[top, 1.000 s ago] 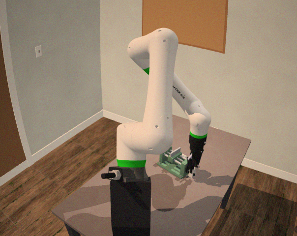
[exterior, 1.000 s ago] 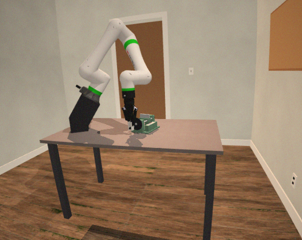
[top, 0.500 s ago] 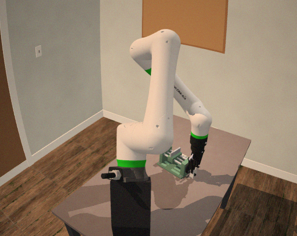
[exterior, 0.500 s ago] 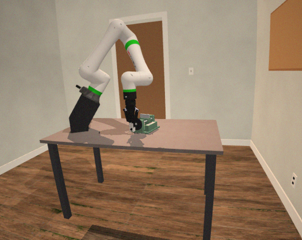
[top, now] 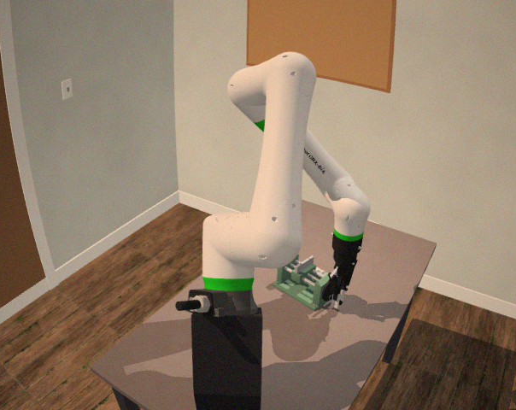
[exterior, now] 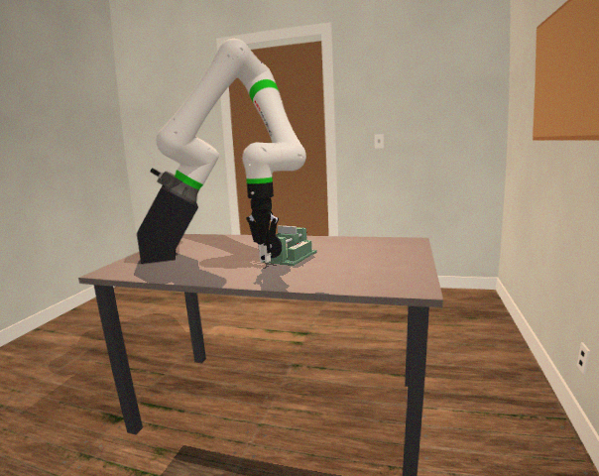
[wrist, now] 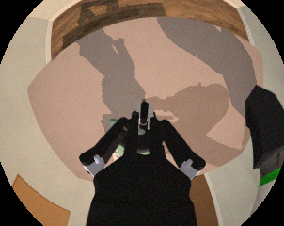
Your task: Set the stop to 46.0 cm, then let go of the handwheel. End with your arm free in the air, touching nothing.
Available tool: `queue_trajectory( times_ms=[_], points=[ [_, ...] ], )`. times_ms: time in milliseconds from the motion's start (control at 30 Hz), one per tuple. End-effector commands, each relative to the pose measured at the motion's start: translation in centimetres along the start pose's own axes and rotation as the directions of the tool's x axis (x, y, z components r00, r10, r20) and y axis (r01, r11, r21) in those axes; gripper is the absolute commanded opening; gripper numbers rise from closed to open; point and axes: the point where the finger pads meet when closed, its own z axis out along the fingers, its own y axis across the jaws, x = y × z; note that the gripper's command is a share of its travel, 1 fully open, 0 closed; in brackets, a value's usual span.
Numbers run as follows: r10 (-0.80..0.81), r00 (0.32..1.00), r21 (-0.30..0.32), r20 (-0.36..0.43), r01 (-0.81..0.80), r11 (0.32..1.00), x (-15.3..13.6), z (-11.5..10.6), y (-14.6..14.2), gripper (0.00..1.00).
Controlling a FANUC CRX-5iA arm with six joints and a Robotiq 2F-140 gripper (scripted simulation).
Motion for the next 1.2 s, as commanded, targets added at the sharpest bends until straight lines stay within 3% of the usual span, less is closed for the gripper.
queue_trajectory(
  times_ms=[0,1167],
  points=[
    [0.0,1.0,0.0,0.0,0.0,1.0,0.0,0.0,-0.2,0.04],
    [0.0,1.0,0.0,0.0,0.0,1.0,0.0,-0.1,-1.3,0.04]
  ],
)
